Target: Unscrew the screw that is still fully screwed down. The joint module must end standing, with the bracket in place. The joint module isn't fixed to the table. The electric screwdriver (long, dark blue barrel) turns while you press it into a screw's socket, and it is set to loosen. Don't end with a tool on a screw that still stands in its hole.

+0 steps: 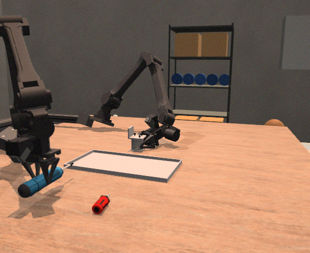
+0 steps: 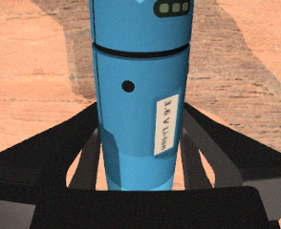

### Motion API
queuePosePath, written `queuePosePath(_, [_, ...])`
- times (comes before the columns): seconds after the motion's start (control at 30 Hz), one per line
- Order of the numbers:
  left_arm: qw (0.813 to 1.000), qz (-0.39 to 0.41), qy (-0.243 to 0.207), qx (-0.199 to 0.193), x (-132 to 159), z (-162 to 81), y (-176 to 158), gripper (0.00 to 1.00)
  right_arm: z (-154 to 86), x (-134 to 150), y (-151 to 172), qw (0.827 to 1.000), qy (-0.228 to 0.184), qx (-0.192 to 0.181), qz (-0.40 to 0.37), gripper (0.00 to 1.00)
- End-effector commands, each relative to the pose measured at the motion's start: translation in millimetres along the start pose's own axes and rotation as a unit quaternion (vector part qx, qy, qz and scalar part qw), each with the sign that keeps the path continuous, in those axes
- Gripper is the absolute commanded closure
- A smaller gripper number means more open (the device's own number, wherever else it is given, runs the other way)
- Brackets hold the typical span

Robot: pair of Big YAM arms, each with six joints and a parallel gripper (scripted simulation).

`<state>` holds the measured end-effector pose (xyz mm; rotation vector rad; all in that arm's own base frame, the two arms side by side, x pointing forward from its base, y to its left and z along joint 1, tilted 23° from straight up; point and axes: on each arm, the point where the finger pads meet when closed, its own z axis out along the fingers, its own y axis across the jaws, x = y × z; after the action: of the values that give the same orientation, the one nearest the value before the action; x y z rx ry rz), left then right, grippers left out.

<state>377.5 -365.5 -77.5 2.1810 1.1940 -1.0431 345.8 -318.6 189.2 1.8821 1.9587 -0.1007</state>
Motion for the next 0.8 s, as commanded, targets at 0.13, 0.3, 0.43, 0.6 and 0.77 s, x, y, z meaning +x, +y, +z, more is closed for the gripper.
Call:
queuePosePath(0.13, [1.0,0.009,-0.001,-0.006,-4,-3,8,0.41,2,-7,1,1.0,-0.006,-0.006,0.0,0.58])
queuePosePath(0.3, [1.0,0.009,-0.001,-0.006,-4,-3,8,0.41,-8,-10,9,1.0,-0.012,-0.013,0.001,0.58])
queuePosePath(0.43, [1.0,0.009,-0.001,-0.006,-4,-3,8,0.41,8,-7,0,1.0,-0.005,-0.005,0.0,0.58])
queuePosePath(0.6, [1.0,0.009,-0.001,-0.006,-4,-3,8,0.41,8,-9,3,1.0,-0.008,-0.008,0.0,0.58])
queuePosePath(0.77, [1.0,0.009,-0.001,-0.006,-4,-3,8,0.41,2,-10,9,1.0,-0.012,-0.013,0.001,0.58])
